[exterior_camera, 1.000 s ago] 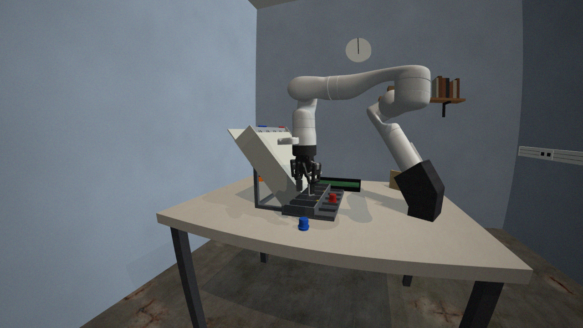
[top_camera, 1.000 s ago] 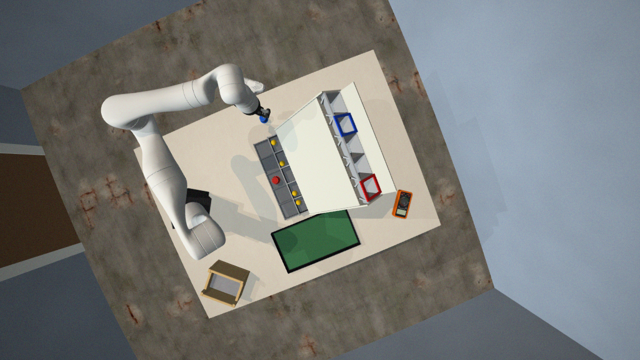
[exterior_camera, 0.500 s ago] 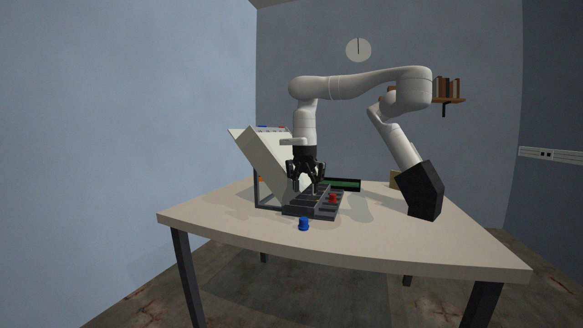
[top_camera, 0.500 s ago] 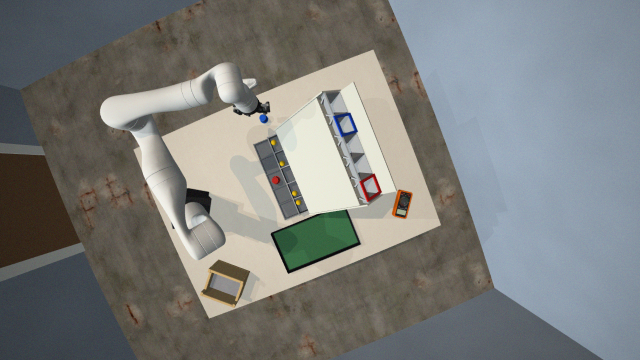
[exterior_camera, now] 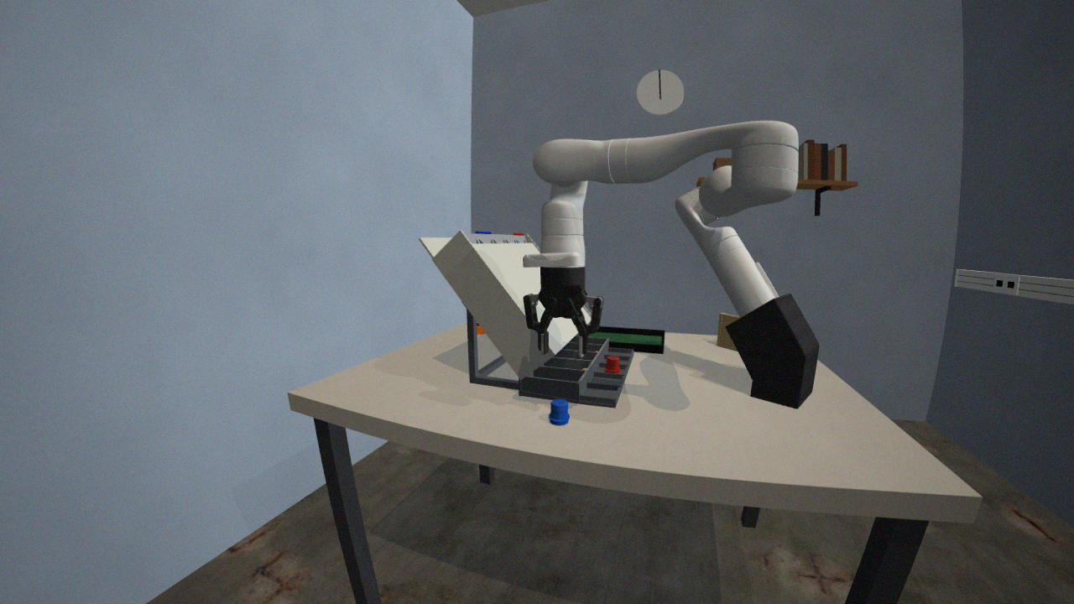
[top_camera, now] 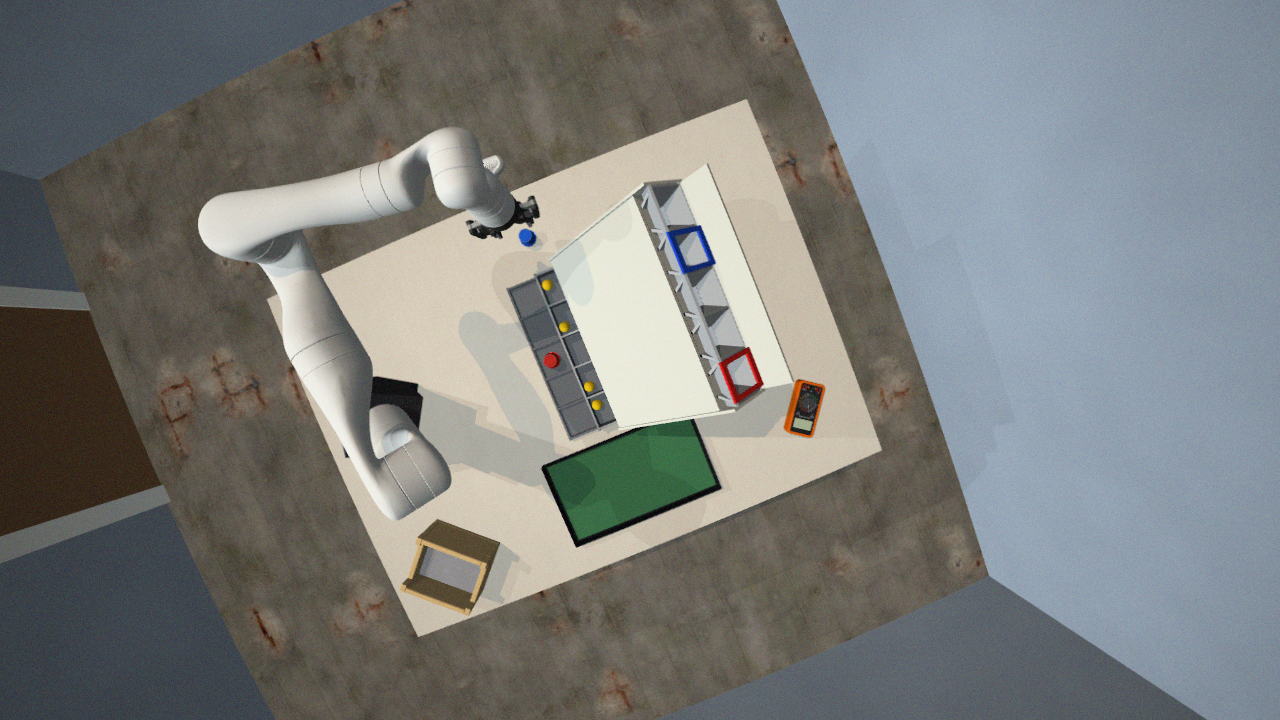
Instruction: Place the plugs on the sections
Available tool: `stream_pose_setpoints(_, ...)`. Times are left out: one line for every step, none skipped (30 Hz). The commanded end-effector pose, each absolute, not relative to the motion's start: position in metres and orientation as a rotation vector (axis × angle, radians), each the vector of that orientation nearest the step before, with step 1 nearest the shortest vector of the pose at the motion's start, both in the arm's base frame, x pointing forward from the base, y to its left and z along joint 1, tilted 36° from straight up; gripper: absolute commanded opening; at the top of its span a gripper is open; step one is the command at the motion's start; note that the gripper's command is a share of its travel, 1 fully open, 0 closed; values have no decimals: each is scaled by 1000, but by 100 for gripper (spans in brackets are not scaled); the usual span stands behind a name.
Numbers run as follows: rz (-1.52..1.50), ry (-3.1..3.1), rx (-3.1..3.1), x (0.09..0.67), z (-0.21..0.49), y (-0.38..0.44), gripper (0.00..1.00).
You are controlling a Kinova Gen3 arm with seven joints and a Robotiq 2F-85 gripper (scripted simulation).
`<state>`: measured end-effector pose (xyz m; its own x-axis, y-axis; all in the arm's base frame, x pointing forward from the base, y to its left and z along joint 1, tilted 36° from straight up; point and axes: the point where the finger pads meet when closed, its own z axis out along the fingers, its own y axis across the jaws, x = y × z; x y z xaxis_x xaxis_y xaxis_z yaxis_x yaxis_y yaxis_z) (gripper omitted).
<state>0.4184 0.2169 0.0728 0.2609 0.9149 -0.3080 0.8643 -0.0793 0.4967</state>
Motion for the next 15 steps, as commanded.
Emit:
stream_pose_setpoints(116,1622,1926,419,73,218,70)
stream_pose_setpoints(116,1622,1926,419,73,218,70)
stream_pose_setpoints(116,1622,1926,419,73,218,70)
stream_pose_setpoints(116,1622,1926,419,73,218,70)
stream_pose_setpoints(116,1622,1926,419,73,218,70)
stream_pose_setpoints(116,1622,1926,419,73,218,70)
stream_pose_setpoints(116,1622,1926,419,73,218,70)
stream_pose_setpoints(116,1622,1926,419,73,218,70)
stream_pose_setpoints(116,1622,1926,419,73,218,70)
stream_pose_setpoints(116,1620,1927,452,18,191,70)
stream_pose_setpoints(116,1620,1927,452,17,191,70)
stream_pose_setpoints(116,1620,1927,455,14,189,70)
stream_pose_setpoints(116,1620,1927,459,6,186,70)
stream_pose_setpoints(116,1620,1927,464,-1,182,70)
stream_pose_setpoints(116,1620,1927,464,-1,182,70)
